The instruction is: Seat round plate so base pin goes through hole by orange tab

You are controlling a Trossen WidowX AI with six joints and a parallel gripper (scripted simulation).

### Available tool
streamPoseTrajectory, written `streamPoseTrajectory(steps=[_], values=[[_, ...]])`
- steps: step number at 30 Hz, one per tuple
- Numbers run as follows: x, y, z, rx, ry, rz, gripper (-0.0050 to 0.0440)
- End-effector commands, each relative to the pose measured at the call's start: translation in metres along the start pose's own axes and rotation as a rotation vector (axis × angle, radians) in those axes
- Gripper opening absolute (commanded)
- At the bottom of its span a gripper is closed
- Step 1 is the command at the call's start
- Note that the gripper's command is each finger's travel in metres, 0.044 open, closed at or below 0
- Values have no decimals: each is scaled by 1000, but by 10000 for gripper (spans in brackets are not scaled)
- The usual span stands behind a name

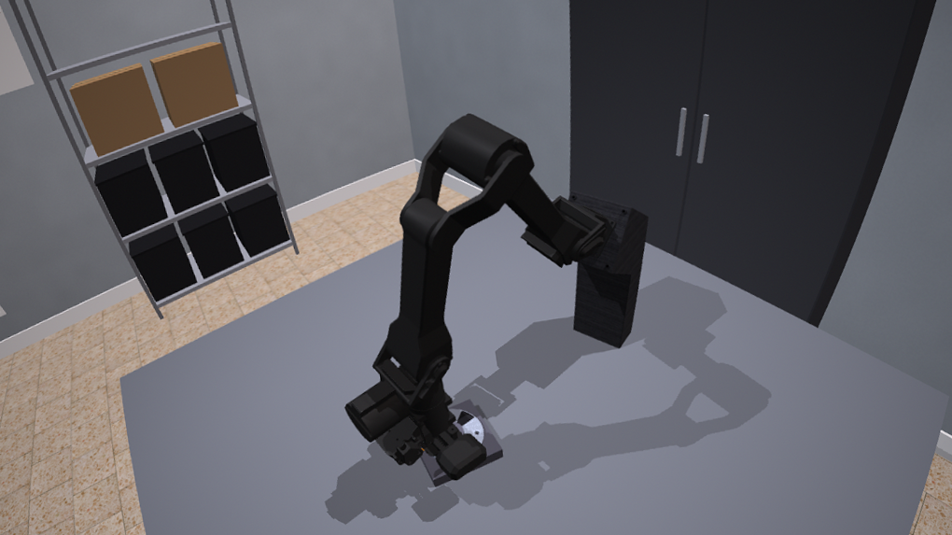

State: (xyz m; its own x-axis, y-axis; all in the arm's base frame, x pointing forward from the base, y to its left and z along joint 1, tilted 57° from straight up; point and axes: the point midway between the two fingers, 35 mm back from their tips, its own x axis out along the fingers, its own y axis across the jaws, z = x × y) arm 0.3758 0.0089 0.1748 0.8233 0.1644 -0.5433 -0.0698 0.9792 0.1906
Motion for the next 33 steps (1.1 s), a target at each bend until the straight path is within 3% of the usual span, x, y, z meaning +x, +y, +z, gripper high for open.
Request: streamPoseTrajectory(steps=[1, 33], values=[[-1, -3, 6, -4, -11, -4, -50], [-4, -14, 11, -6, -17, -5, -50]])
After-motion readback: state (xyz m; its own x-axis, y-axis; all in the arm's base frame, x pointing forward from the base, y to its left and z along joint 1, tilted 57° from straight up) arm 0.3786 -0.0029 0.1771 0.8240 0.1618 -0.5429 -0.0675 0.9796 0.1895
